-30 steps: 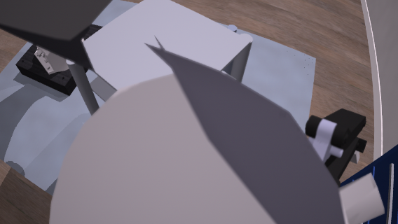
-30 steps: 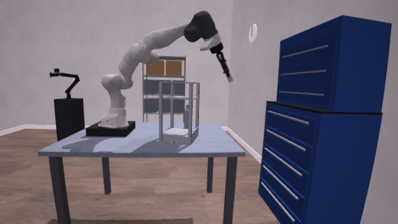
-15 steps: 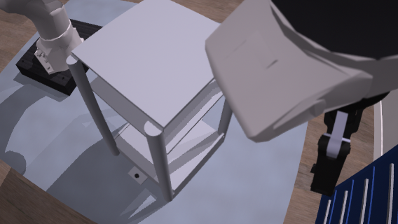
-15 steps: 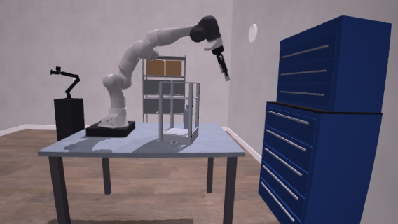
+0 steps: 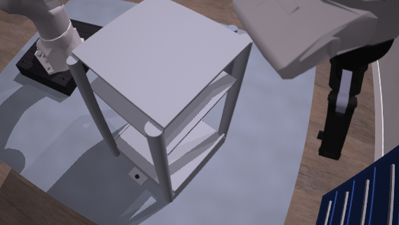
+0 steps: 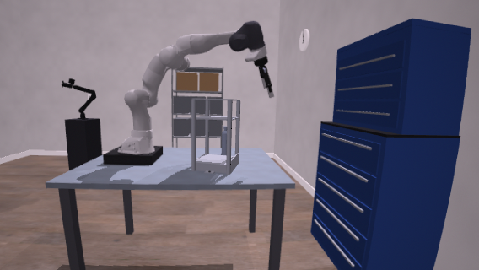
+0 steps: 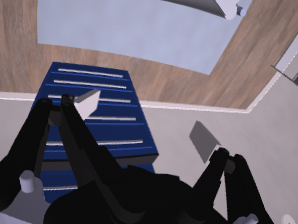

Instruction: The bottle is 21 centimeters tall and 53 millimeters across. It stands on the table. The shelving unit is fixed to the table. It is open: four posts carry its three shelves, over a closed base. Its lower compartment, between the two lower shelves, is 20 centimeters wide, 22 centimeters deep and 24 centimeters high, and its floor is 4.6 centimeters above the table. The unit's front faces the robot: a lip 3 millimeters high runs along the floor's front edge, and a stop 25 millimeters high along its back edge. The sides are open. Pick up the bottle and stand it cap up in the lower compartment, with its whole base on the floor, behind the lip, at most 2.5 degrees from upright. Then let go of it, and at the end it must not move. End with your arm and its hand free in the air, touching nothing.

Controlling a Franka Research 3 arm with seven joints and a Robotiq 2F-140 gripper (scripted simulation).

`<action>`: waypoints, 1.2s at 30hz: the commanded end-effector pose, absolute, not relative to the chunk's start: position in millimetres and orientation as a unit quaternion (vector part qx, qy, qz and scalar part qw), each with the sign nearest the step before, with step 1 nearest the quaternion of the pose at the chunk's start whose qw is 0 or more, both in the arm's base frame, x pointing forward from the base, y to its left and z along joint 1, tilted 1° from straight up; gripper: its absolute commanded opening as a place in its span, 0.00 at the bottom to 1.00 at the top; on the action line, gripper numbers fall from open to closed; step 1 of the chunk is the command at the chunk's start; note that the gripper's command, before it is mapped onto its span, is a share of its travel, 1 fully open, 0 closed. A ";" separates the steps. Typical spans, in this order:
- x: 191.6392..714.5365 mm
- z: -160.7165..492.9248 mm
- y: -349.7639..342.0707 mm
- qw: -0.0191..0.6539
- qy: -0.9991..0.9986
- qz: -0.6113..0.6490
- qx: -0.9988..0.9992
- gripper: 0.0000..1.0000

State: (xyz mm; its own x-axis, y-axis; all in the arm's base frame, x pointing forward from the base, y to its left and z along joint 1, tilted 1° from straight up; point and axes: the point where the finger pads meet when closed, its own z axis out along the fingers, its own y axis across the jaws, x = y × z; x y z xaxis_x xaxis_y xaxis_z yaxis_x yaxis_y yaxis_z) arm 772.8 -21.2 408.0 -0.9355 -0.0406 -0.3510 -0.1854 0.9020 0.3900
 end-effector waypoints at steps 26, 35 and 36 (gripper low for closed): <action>753.7 409.5 41.6 0.149 0.965 0.199 -0.088 1.00; 744.7 409.4 64.3 0.141 0.966 0.192 -0.102 1.00; 734.6 409.2 87.0 0.134 0.967 0.185 -0.117 1.00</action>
State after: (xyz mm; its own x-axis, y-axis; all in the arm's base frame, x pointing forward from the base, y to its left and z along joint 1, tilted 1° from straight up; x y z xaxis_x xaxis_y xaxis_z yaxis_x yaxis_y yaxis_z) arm 742.5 67.5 409.2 -0.9371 -0.1574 -0.3115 -0.2644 0.9028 0.3393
